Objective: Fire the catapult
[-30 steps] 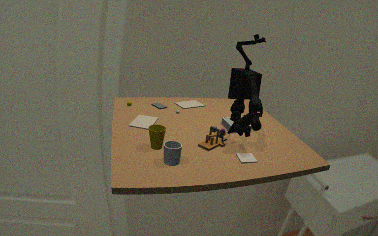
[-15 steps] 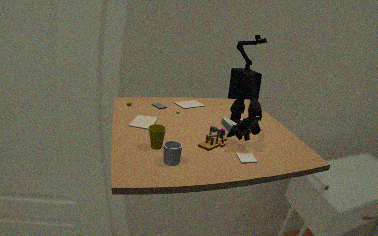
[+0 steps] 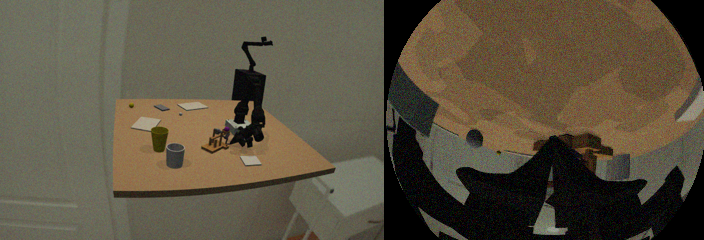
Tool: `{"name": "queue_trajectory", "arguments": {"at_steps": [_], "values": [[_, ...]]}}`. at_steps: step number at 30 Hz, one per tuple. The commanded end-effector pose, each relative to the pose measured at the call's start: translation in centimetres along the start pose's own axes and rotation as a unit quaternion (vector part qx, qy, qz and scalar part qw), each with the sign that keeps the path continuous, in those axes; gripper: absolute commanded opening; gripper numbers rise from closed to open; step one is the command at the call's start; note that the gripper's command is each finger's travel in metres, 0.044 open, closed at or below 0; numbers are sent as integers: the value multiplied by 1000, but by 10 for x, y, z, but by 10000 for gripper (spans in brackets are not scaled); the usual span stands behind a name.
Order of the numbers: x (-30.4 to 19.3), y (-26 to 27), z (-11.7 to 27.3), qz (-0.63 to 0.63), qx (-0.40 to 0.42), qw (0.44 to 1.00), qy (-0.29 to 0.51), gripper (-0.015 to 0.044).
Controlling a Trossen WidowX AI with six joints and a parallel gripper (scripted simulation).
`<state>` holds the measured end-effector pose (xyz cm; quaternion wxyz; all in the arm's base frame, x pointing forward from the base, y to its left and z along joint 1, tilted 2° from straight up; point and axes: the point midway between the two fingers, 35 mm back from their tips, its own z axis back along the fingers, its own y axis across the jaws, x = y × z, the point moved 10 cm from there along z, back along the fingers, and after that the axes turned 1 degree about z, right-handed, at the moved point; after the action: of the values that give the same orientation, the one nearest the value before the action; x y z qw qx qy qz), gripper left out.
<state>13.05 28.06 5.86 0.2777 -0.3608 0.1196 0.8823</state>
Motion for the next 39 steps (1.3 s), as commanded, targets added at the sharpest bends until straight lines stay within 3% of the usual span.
{"name": "queue_trajectory", "arguments": {"at_steps": [1, 4, 13, 16, 33, 39], "values": [[5, 3, -6, 5, 8, 1000, 2, 0], [3, -1, 1, 4, 7, 1000, 1, 0], [-42, -30, 112, 1, 1, 1000, -2, 0], [-46, -30, 120, 1, 0, 1000, -2, 0], [-84, -69, 89, -200, 6, 977, -71, 440], [-105, -87, 82, -293, 7, 950, -105, 440]]}}
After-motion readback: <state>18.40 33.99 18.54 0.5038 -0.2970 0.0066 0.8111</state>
